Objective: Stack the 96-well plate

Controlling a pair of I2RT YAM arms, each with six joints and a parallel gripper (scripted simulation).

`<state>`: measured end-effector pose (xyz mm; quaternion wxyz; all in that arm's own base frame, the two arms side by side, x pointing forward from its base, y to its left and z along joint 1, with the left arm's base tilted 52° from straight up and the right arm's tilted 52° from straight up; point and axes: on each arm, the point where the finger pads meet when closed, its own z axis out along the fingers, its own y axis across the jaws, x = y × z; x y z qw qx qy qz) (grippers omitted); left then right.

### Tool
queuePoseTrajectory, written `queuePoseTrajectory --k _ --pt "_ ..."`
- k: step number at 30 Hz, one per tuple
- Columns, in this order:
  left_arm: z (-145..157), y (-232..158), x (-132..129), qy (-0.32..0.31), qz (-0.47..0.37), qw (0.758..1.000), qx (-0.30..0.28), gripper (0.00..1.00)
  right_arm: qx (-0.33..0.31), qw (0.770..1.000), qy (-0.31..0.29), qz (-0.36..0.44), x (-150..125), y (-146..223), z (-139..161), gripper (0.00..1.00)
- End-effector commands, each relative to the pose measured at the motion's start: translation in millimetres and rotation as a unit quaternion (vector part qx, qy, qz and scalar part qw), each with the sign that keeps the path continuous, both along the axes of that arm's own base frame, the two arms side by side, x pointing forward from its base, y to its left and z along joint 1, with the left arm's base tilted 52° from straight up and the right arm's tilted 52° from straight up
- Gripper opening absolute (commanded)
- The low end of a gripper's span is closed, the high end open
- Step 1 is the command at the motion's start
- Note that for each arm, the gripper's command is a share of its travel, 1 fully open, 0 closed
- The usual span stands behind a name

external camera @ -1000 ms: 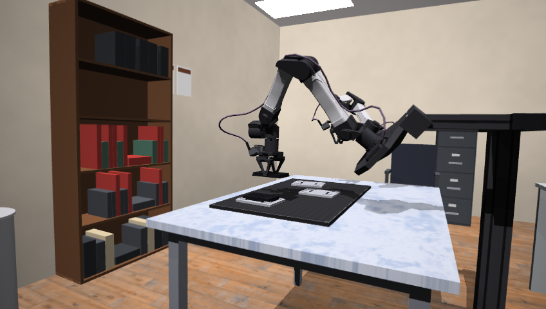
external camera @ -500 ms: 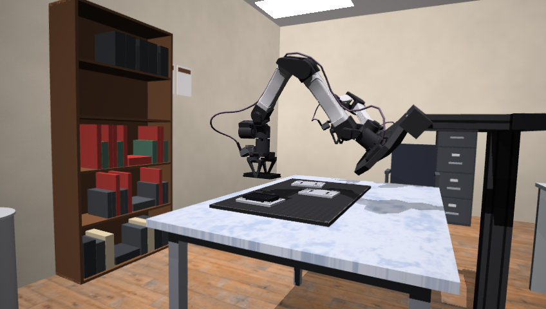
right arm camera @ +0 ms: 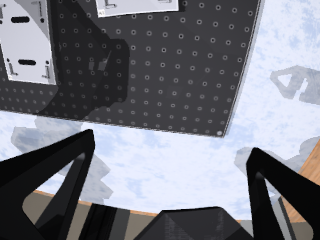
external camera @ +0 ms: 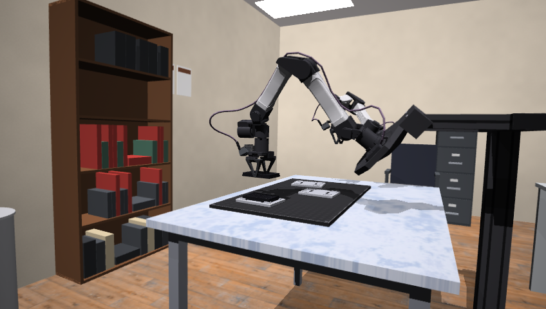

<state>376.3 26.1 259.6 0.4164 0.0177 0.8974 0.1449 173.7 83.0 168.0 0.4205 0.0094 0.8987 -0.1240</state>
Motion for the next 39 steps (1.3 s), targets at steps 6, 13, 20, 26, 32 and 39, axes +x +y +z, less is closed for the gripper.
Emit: queuePoseTrajectory --k 6,13,20,26,32,39 --pt "2.4 -2.4 -0.1 -0.002 -0.004 1.000 -0.001 0.00 -0.003 1.000 0.000 -0.001 -0.6 -1.2 0.7 1.00" --pt "2.4 -2.6 0.0 -0.002 -0.004 1.000 -0.001 0.00 -0.003 1.000 0.000 -0.001 -0.6 -1.2 0.7 1.00" --pt "2.4 -2.8 0.1 -0.002 -0.004 1.000 -0.001 0.00 -0.003 1.000 0.000 -0.001 -0.6 -1.2 0.7 1.00" --pt "2.5 -2.9 0.1 -0.002 -0.004 1.000 -0.001 0.00 -0.003 1.000 0.000 -0.001 -0.6 -1.2 0.7 1.00" --pt "2.5 -2.9 0.2 -0.002 -0.004 1.000 -0.001 0.00 -0.003 1.000 0.000 -0.001 -0.6 -1.2 0.7 1.00" --pt "-16.9 1.3 10.3 0.014 -0.005 1.000 0.000 0.00 -0.003 1.000 0.000 -0.001 -0.6 -1.2 0.7 1.00"
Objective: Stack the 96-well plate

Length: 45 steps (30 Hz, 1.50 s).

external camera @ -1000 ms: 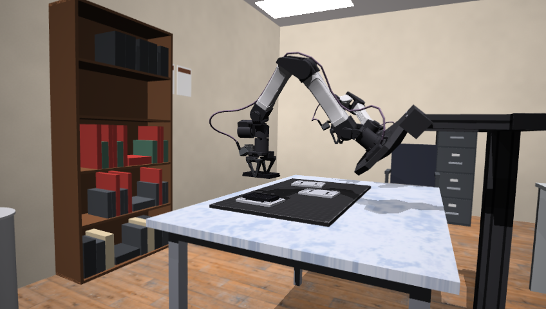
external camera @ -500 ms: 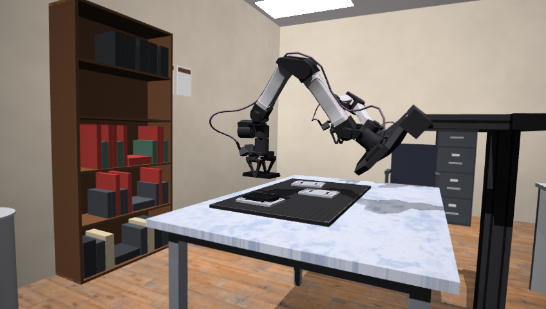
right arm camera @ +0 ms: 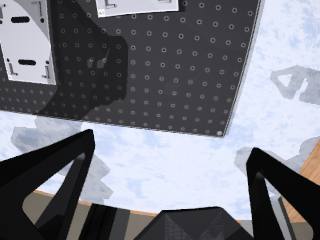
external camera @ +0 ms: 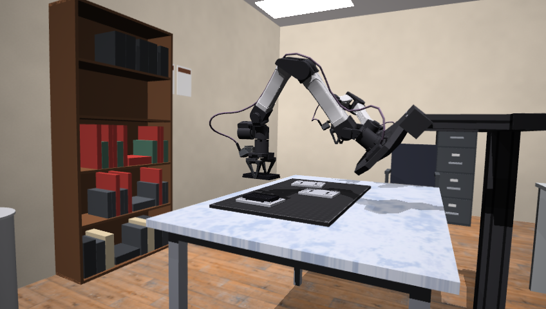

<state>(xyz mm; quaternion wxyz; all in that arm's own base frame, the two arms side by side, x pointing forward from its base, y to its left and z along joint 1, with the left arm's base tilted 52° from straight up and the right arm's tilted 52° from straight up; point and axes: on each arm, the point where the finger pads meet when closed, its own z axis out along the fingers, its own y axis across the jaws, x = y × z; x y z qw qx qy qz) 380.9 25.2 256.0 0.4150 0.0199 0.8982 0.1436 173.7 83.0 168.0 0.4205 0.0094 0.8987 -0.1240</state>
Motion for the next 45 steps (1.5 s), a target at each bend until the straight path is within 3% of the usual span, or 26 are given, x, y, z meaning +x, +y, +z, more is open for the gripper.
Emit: queuePoseTrajectory --k 1,32,45 --pt "-14.4 2.8 6.9 0.012 -0.003 1.000 0.001 0.00 -0.003 1.000 0.000 -0.001 -0.6 -1.2 0.7 1.00" --pt "-42.4 13.9 40.1 0.012 -0.003 1.000 0.000 0.00 -0.003 1.000 0.000 -0.001 -0.6 -1.2 0.7 1.00" --pt "-34.7 14.8 47.9 -0.004 -0.002 1.000 0.000 0.00 -0.003 1.000 0.000 -0.001 -0.6 -1.2 0.7 1.00"
